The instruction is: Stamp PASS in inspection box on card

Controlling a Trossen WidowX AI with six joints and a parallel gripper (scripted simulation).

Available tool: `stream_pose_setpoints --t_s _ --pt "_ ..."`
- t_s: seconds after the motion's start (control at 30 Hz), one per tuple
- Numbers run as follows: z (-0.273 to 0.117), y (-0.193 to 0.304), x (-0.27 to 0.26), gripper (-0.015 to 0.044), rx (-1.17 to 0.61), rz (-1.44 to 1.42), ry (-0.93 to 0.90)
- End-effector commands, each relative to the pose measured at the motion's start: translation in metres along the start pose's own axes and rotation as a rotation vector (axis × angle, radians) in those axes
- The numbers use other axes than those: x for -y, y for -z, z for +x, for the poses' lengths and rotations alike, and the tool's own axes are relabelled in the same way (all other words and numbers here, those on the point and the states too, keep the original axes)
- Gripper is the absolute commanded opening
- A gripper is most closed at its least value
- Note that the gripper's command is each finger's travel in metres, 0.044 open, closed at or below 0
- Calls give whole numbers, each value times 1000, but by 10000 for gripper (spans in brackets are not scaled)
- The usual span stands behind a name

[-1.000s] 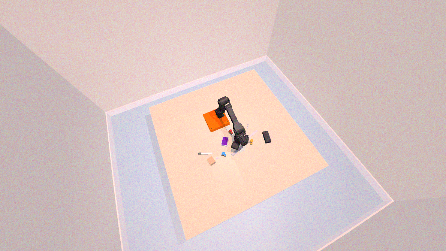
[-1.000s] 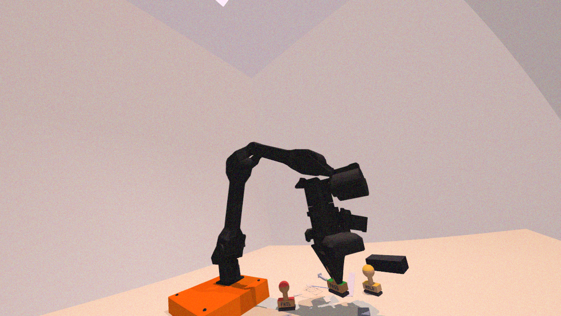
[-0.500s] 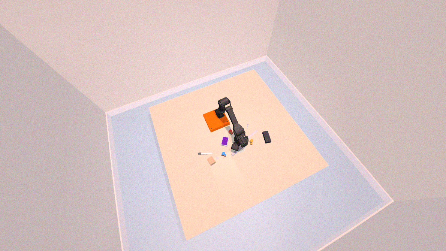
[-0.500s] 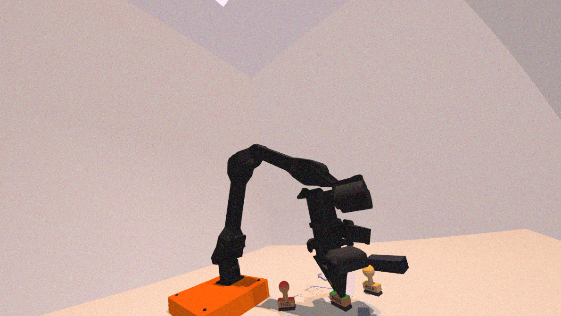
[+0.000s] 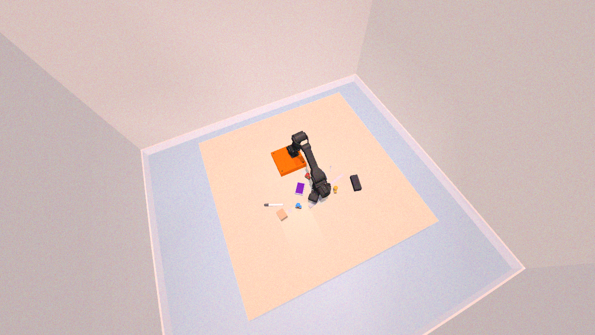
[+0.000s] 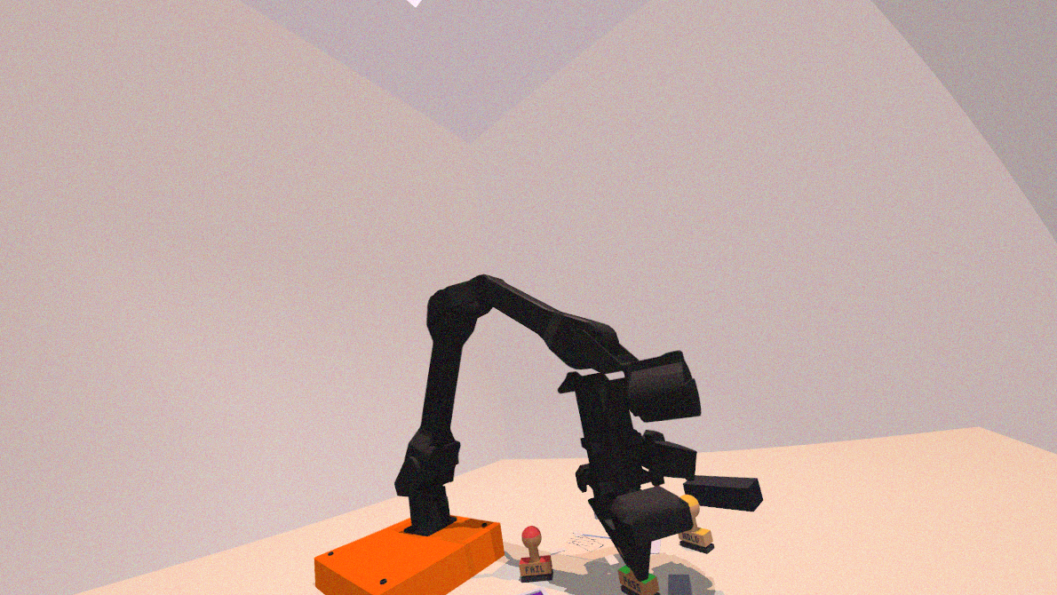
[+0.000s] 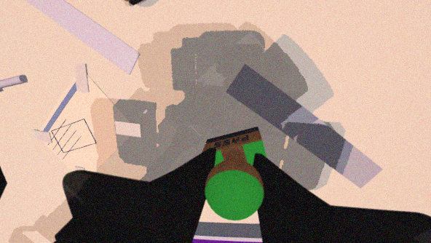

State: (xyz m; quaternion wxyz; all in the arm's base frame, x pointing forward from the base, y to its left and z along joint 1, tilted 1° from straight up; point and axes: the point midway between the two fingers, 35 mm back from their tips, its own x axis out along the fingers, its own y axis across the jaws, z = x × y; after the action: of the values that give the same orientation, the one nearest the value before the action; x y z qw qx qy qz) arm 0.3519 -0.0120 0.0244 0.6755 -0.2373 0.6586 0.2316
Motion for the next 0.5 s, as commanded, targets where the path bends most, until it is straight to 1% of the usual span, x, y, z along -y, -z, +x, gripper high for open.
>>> stream_pose_setpoints --t_s 0.0,0.03,0.37,0.47 --pt "5 2 0 0 -8 -5 0" --pt "5 2 0 0 -8 -5 0" --pt "2 0 0 263 -1 0 -1" --pt "-1 0 0 265 -1 0 -1"
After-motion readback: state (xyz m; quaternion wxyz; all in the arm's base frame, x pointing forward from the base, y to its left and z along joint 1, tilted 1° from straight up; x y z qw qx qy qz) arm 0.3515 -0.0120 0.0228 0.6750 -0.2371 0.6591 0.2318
